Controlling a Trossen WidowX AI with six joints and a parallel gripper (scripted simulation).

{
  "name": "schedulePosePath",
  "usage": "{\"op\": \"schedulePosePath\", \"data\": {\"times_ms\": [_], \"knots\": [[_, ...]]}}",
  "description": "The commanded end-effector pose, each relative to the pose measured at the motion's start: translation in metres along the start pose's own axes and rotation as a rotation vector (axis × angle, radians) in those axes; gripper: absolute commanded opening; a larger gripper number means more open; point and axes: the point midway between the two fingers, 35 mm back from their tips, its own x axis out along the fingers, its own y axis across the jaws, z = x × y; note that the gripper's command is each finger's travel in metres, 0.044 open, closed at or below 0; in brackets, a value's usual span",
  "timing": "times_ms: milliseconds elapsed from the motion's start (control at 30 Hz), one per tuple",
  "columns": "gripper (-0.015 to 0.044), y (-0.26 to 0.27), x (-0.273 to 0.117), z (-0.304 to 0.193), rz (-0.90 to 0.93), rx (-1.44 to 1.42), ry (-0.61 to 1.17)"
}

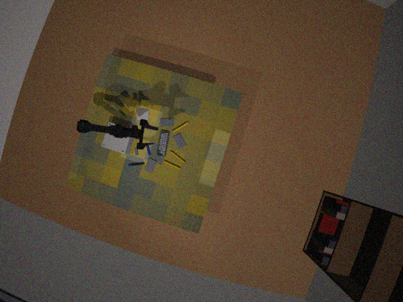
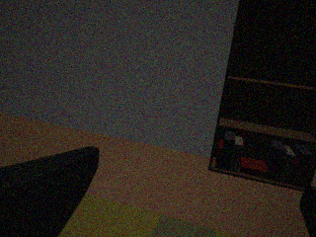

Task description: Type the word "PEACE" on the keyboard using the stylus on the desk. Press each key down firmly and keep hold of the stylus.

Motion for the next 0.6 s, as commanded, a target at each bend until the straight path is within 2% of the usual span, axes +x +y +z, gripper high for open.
{"op": "schedulePosePath", "data": {"times_ms": [0,67,300,500,567], "knots": [[0.0414,0.0,0.002,-0.002,0.0,0.001,0.011],[0.0361,0.002,0.013,-0.021,0.004,0.005,0.1],[0.0177,0.011,0.049,-0.131,0.011,0.023,0.581],[0.002,0.018,0.045,-0.225,0.002,0.024,0.996],[0.0,0.02,0.037,-0.254,-0.005,0.021,1.134]]}}
